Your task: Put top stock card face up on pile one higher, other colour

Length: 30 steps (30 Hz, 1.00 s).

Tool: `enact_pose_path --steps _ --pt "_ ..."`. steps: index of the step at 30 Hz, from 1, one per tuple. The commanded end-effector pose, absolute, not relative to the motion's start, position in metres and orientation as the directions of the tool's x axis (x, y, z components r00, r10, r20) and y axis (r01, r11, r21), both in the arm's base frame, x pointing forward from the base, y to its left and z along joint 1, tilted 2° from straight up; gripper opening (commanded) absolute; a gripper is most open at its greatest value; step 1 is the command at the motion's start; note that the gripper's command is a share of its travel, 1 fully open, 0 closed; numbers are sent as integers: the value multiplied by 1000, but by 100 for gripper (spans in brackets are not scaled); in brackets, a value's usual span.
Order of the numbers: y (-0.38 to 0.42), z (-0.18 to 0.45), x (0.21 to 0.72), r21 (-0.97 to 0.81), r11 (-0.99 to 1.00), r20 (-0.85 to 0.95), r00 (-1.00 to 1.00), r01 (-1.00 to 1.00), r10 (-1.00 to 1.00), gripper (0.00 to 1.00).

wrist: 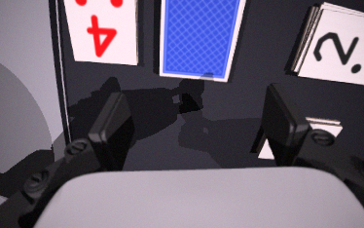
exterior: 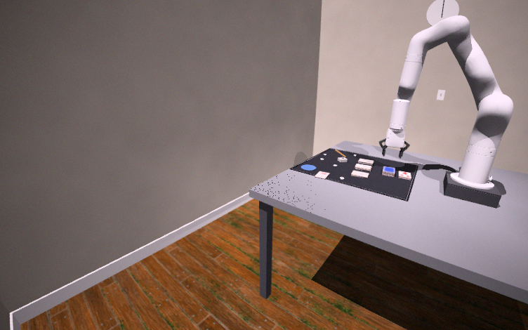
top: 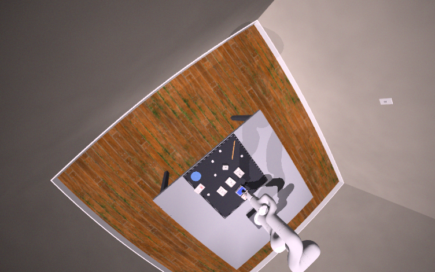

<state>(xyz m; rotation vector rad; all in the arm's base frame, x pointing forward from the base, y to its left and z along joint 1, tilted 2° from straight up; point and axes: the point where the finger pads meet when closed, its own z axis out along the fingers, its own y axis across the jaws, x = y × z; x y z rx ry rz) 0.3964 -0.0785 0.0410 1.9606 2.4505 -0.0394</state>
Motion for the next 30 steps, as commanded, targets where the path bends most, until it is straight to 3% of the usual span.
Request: enact_pose_path --steps 1,12,13,30 --pt "-79 41 397 -14 110 -20 -110 994 994 100" --pt "-79 42 397 -13 53 -21 -53 999 998 100" --pt "-79 42 397 -13 53 -21 -53 999 998 86" --pt "-79 16 397 -13 53 -24 -53 999 998 86"
